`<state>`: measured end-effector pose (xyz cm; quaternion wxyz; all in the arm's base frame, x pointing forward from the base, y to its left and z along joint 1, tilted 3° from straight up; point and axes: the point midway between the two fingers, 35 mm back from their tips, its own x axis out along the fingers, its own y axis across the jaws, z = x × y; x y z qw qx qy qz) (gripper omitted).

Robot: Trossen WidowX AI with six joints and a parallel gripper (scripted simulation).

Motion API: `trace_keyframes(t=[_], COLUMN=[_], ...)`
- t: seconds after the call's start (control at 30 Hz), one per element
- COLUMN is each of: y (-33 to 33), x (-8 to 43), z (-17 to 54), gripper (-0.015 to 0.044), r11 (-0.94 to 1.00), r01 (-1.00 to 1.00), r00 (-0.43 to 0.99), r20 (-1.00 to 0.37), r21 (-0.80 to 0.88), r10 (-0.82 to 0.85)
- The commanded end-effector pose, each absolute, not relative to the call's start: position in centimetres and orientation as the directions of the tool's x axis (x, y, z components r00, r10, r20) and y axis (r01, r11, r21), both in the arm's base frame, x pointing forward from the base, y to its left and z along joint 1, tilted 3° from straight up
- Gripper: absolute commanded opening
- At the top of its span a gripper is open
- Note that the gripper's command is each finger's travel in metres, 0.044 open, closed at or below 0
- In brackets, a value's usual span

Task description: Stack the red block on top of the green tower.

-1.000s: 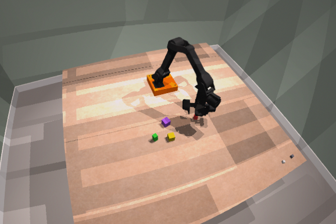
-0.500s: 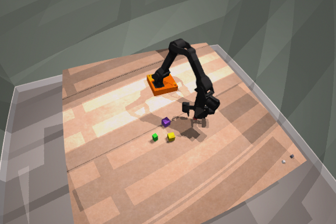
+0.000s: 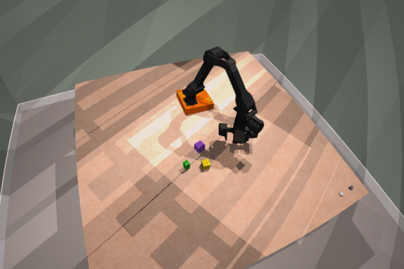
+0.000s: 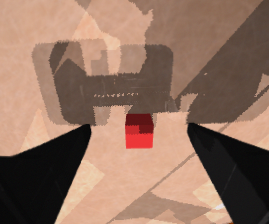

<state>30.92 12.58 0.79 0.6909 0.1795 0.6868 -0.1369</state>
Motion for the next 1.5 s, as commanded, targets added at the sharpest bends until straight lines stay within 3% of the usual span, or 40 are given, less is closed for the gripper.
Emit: trace_keyframes(t=[0.0,0.4,0.67,0.73,1.47], y=[12.7,12.7,12.7,12.7,12.0], x=[30.9,30.9,30.9,30.9,30.7], z=[0.8,0.8,0.8,1.2,12.3], gripper=[0.0414,0.0099,0.0045,0.0000,0.0000], r11=[0.898,0.898,0.898,0.898,0.897], r01=[0.436,0.436,0.436,0.436,0.437], r00=[0.019,0.019,0.019,0.019,0.018], r20=[-0.998,-0.998,-0.998,-0.998,-0.998], r21=[0.060,0.060,0.060,0.061,0.064], r10=[0.057,0.057,0.057,0.058,0.062])
